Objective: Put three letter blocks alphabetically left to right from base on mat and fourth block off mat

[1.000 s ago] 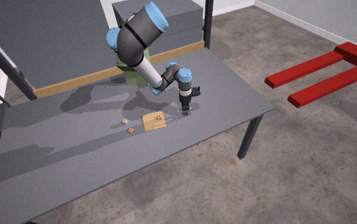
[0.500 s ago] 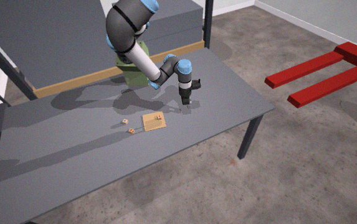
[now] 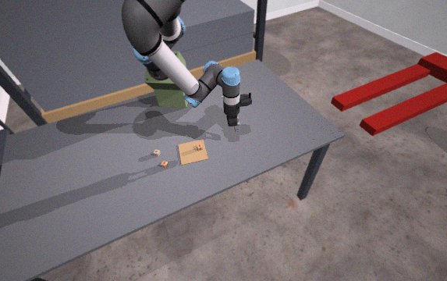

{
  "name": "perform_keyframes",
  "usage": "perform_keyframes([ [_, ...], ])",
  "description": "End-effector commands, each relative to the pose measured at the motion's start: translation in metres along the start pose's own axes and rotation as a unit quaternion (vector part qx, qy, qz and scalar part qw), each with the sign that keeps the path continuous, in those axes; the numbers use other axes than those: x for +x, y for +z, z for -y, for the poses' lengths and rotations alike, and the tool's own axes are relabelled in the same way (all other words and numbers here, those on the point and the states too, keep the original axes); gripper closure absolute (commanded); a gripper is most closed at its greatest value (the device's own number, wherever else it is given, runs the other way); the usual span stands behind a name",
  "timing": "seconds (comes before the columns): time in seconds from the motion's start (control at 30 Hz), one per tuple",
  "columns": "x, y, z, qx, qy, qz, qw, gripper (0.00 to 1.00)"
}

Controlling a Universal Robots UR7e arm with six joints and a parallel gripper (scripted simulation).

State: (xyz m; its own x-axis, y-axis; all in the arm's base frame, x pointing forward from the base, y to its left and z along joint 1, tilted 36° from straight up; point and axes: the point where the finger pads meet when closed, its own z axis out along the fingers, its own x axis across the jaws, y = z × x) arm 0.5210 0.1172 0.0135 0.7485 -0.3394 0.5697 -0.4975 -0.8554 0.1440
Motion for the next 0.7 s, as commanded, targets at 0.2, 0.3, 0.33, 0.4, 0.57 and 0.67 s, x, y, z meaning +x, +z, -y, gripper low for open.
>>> perform_keyframes([
  [0.2, -0.001, 0.000, -0.004, -0.001, -0.001, 0.002, 1.000, 0.51],
  [0.3, 0.000, 0.000, -0.005, -0.001, -0.002, 0.002, 1.000, 0.51],
  [0.33, 0.001, 0.000, -0.007, -0.001, -0.003, 0.003, 1.000, 0.51],
  [0.4, 0.004, 0.001, -0.014, -0.001, -0.006, 0.004, 1.000, 0.51],
  [0.57, 0.014, 0.004, -0.045, 0.000, -0.022, 0.010, 1.000, 0.51],
  [0.67, 0.021, 0.006, -0.072, 0.001, -0.036, 0.014, 0.999, 0.51],
])
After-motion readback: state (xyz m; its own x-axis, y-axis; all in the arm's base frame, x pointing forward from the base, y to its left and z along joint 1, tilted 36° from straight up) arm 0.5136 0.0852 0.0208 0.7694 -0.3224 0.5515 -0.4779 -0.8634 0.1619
